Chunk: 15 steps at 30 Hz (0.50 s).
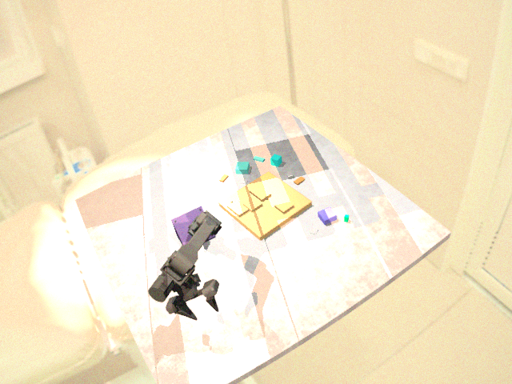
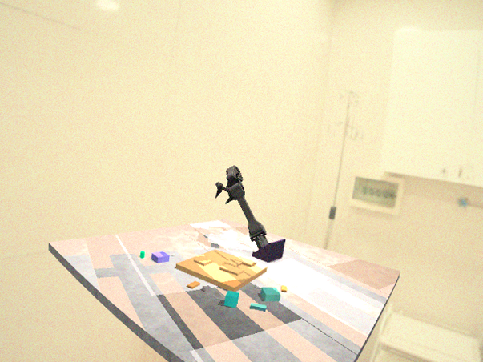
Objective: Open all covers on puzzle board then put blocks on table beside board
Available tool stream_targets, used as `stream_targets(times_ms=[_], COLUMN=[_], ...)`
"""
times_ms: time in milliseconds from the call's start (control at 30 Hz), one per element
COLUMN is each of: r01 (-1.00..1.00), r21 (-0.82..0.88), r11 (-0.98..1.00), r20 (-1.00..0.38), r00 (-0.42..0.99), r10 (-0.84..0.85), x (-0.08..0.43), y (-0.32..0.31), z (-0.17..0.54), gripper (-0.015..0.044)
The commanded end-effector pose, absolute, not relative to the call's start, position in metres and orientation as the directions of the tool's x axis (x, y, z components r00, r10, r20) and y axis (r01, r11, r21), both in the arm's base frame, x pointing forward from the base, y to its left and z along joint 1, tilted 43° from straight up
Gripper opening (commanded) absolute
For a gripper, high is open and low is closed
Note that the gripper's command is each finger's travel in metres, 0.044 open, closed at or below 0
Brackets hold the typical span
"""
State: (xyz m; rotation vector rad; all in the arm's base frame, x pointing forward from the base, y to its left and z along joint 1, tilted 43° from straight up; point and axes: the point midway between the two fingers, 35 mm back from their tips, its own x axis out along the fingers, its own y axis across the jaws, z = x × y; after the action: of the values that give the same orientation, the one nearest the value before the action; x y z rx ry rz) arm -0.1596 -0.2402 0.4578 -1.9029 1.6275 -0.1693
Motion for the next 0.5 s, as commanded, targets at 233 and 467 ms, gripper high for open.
stream_targets(times_ms=[233,467], r01=[-0.889,-0.920], r21=[-0.445,-0.322], r11=[-0.112,-0.224], r20=[-0.342,-0.414], r00=[0.284,0.350], r10=[-0.896,-0.840], x=[-0.145,-0.121], y=[-0.257,-0.279], z=[0.445,0.426], gripper=[0.0190,0.0006])
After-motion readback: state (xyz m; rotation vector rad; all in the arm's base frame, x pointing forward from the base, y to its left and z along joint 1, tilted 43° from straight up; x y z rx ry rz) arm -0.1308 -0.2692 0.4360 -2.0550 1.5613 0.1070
